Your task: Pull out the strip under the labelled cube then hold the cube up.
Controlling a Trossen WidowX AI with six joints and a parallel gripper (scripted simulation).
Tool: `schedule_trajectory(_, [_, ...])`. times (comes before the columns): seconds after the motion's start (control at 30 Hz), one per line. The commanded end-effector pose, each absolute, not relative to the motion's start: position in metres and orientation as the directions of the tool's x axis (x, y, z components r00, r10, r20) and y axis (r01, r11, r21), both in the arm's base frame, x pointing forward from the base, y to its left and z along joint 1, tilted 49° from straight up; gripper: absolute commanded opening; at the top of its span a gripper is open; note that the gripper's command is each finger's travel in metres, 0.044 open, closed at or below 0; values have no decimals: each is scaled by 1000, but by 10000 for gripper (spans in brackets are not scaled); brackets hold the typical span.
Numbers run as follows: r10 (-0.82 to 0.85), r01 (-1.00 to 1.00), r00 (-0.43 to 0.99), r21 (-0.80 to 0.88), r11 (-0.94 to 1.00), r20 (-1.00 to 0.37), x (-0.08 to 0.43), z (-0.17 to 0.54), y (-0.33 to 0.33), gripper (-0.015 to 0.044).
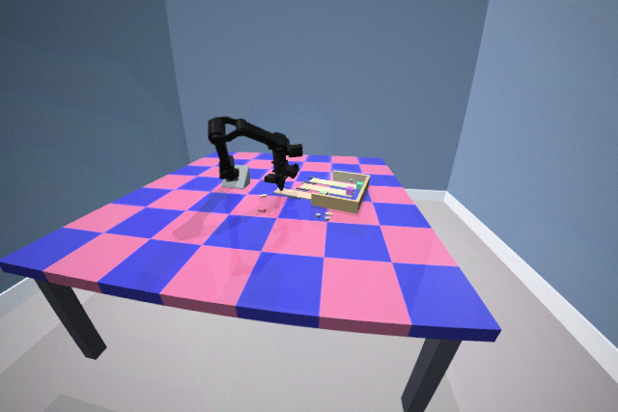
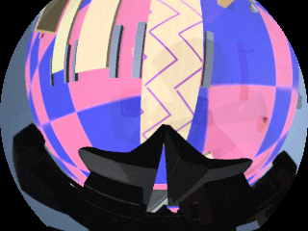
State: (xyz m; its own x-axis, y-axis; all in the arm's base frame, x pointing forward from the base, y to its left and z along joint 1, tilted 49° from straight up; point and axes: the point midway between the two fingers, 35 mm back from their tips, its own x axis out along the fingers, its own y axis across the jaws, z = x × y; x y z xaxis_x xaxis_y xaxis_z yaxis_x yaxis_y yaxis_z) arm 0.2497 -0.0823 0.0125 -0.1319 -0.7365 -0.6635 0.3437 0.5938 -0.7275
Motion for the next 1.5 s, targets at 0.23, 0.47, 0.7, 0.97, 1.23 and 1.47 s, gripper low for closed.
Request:
schedule_trajectory(0.23, [-731,336,-155,-731,594,-665,227,6,-78,0])
schedule_trajectory(0.47, [-731,336,-155,-731,594,-665,218,4,-75,0])
schedule_trajectory(0.7, [-731,336,-156,-731,594,-665,208,3,-71,0])
schedule_trajectory(0.97, [-730,335,-156,-731,594,-665,196,0,-67,0])
schedule_trajectory(1.23, [-730,335,-156,-731,594,-665,185,-2,-62,0])
schedule_trajectory(1.47, [-730,335,-157,-731,595,-665,175,-3,-59,0])
